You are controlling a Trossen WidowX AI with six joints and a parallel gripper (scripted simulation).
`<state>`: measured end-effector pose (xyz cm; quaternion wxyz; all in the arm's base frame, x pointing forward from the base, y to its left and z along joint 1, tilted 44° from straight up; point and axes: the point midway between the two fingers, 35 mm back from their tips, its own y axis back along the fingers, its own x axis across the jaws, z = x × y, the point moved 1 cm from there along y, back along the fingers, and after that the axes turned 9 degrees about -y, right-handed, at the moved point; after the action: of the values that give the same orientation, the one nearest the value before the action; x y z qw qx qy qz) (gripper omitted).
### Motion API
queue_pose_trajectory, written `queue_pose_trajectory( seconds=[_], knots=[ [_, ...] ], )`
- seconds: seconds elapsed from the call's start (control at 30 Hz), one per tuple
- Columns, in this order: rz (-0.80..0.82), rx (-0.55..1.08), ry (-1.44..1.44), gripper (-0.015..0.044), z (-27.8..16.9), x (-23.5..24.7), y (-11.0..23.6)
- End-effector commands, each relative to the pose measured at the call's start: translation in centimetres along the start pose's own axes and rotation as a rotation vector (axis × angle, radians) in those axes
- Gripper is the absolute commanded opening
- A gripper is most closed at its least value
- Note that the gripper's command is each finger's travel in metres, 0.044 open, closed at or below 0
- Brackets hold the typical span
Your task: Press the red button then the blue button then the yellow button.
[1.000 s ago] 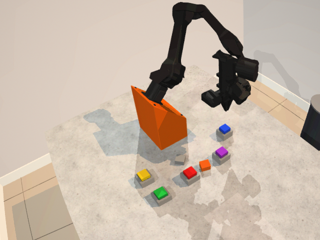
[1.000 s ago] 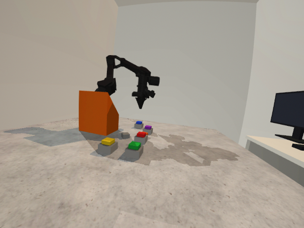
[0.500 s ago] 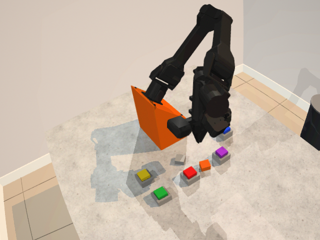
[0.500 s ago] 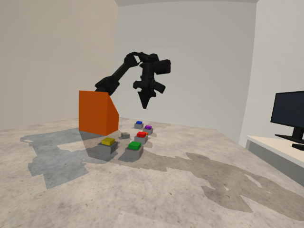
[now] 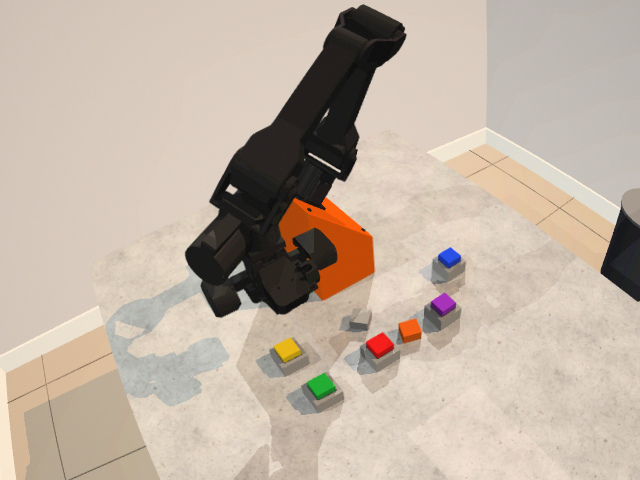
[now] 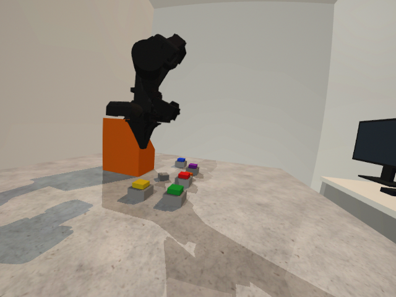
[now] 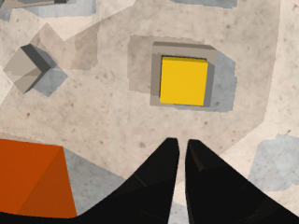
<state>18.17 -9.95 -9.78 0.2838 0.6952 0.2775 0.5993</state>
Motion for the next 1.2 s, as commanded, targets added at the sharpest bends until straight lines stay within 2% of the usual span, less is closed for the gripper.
queue_pose_trajectory(
  seconds=[0.0, 0.1, 0.17, 1.17],
  knots=[
    [-0.004, -0.003, 0.024, 0.0020, 0.1, -0.5, -0.4],
    [-0.003, -0.003, 0.024, 0.0020, 0.2, -0.5, -4.9],
    [-0.001, -0.003, 0.024, 0.0020, 0.1, -0.5, -6.2],
    [0.000, -0.003, 0.025, 0.0020, 0.1, -0.4, -9.6]
  ],
)
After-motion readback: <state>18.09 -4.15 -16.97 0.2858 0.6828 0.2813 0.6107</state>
